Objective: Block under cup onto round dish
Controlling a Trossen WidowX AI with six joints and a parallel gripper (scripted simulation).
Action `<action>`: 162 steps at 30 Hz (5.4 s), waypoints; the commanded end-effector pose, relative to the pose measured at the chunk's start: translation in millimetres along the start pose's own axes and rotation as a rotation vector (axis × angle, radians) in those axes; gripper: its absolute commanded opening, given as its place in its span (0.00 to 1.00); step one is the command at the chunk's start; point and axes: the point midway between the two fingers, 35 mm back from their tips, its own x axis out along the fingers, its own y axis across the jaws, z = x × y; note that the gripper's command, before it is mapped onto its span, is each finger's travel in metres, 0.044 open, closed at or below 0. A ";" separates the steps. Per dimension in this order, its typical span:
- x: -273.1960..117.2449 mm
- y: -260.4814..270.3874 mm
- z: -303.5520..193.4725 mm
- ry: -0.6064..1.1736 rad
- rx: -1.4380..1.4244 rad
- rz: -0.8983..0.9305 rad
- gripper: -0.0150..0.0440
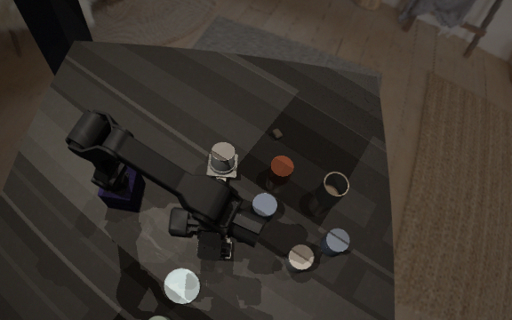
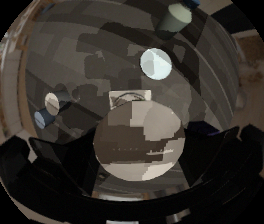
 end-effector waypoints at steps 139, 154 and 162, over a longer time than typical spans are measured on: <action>49.8 -43.6 69.6 -0.058 -0.370 0.066 0.69; 50.7 3.8 -8.3 -0.018 -0.497 0.018 0.69; 59.2 4.1 -8.0 -0.018 -0.496 0.017 0.69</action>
